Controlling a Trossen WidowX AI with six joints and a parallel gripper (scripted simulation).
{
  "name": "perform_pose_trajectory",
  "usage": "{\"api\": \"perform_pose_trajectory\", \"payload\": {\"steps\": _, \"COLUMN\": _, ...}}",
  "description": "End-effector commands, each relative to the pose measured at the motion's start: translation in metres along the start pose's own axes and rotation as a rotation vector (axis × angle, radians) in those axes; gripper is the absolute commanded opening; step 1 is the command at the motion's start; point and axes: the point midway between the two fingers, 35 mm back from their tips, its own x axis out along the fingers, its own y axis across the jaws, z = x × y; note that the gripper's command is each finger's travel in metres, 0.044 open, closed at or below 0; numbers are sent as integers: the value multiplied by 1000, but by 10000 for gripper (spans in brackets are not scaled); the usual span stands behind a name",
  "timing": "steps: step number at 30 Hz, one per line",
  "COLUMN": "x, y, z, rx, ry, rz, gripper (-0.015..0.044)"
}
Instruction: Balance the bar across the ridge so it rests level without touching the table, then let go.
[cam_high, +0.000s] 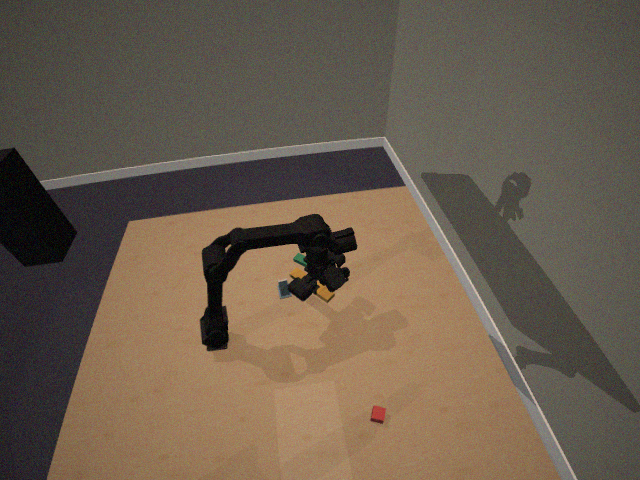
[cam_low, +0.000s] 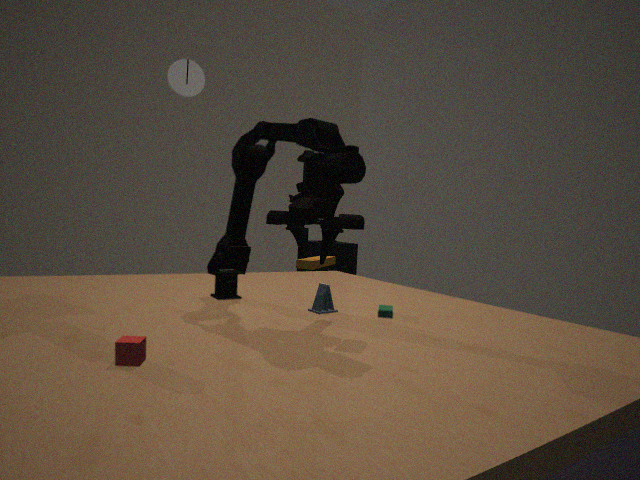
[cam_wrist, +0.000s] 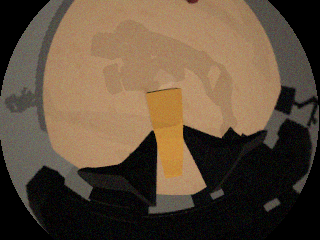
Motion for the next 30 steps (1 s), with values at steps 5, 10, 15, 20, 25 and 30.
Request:
{"api": "perform_pose_trajectory", "payload": {"steps": 5, "x": -1, "y": 0, "z": -32, "rx": 154, "ry": -1, "rz": 4, "gripper": 0}}
{"api": "perform_pose_trajectory", "payload": {"steps": 10, "x": -1, "y": -2, "z": -52, "rx": 246, "ry": 0, "rz": 4, "gripper": 0}}
{"api": "perform_pose_trajectory", "payload": {"steps": 15, "x": 0, "y": -7, "z": -71, "rx": 338, "ry": 2, "rz": 3, "gripper": 0}}
{"api": "perform_pose_trajectory", "payload": {"steps": 20, "x": 1, "y": -13, "z": -89, "rx": 429, "ry": 4, "rz": 2, "gripper": 0}}
{"api": "perform_pose_trajectory", "payload": {"steps": 25, "x": 2, "y": -21, "z": -106, "rx": 513, "ry": 5, "rz": 1, "gripper": 0}}
{"api": "perform_pose_trajectory", "payload": {"steps": 30, "x": 4, "y": -31, "z": -120, "rx": 582, "ry": 6, "rz": 0, "gripper": 0}}
